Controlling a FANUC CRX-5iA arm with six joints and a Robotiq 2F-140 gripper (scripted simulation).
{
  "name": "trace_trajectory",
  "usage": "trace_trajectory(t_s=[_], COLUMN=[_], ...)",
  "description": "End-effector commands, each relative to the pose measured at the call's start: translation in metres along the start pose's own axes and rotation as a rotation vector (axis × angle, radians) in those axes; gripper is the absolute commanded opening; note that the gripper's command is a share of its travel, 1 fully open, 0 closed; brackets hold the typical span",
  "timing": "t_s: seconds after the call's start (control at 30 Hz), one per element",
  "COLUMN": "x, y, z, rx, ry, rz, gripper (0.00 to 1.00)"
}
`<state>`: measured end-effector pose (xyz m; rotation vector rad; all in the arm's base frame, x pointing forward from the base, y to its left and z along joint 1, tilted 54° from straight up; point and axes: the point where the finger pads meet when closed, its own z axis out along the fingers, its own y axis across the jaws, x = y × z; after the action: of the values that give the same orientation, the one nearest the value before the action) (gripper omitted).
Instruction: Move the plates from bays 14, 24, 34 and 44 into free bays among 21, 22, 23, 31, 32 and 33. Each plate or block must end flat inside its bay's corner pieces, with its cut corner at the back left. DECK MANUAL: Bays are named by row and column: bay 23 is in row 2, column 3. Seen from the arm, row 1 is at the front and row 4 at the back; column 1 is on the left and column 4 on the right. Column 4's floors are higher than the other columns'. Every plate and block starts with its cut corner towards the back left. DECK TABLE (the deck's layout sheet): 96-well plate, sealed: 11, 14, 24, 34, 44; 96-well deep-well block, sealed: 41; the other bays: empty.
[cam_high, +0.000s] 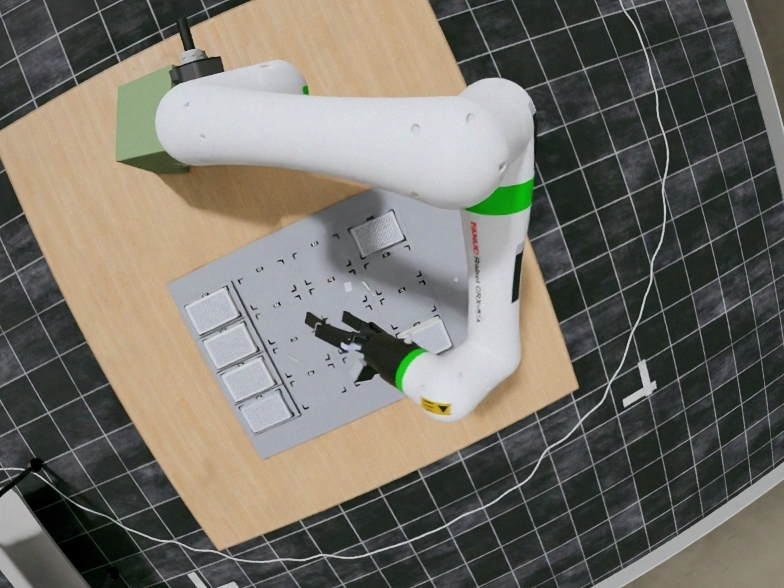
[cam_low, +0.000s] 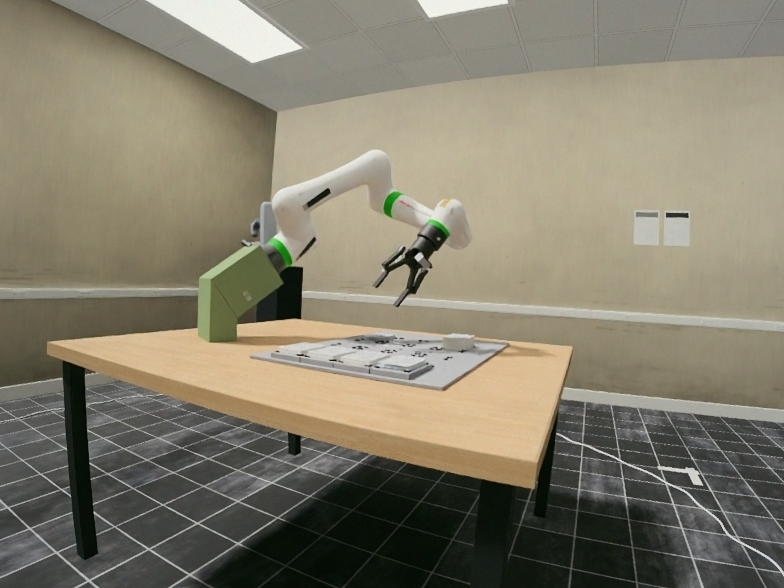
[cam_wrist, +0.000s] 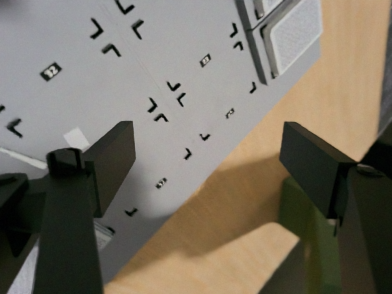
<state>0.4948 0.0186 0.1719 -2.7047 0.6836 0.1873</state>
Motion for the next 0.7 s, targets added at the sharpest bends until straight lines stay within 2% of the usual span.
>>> trace_trajectory(t_s=[0.0, 0.2, 0.27, 0.47, 0.67], x=[0.004, 0.009, 0.009, 0.024, 0.036], y=[0.0, -0.001, -0.001, -0.004, -0.006], z=[0.016, 0.028, 0.028, 0.042, 0.046], rx=[0.064, 0.173, 0.173, 0.283, 0.392], ry=[-0.019, -0.057, -0.057, -0.093, -0.13], rz=[0.091, 0.254, 0.254, 0.417, 0.58], gripper=[0.7, 0.7, 0.7, 0.7, 0.7])
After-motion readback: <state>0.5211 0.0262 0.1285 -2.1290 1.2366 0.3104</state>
